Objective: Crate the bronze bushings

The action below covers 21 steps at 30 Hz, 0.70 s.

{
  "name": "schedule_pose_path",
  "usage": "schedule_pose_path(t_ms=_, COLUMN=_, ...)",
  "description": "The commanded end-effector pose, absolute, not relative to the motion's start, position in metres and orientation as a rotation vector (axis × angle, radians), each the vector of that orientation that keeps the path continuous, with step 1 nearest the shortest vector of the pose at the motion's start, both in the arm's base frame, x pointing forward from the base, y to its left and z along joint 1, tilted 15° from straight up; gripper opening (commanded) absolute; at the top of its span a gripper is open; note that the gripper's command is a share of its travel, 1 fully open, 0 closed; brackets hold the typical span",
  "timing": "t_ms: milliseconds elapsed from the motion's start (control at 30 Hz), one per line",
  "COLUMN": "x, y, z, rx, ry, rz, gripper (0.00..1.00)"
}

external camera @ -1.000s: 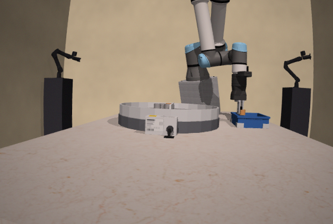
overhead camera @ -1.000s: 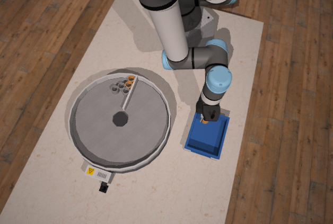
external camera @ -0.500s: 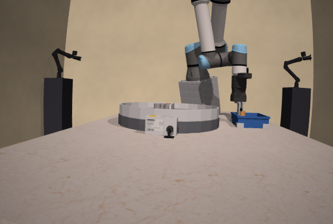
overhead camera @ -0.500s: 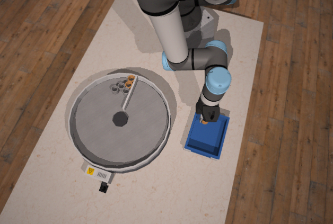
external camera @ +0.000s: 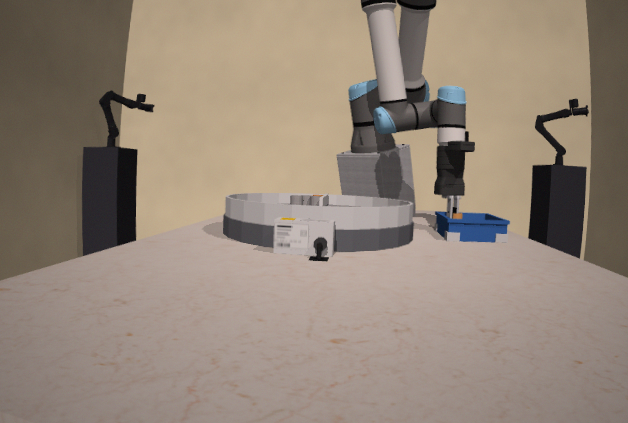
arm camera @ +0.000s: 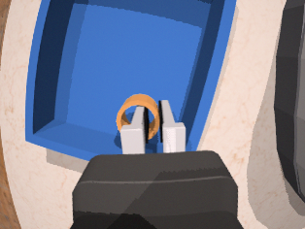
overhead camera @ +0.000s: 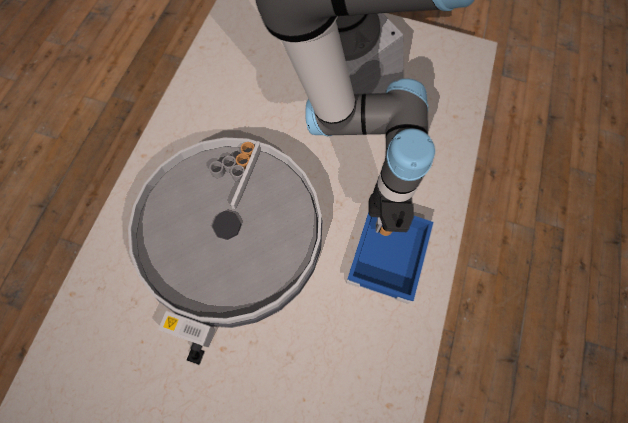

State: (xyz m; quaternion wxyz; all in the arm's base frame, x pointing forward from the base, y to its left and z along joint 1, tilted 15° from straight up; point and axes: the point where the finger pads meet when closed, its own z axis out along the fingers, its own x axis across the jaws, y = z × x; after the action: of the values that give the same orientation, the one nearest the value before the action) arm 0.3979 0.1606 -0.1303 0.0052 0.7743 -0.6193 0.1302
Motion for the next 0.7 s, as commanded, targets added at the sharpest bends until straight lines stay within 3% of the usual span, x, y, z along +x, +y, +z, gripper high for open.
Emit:
schedule_pose_path(t_ms=0, x=0.399, y=0.161, z=-0.132, rx=2.425, ry=-1.940, rz=0.409, gripper=0.00)
schedule_pose_path(t_ms=667, x=0.401, y=0.158, z=-0.145, rx=2.425, ry=-1.940, rz=0.410, gripper=0.00)
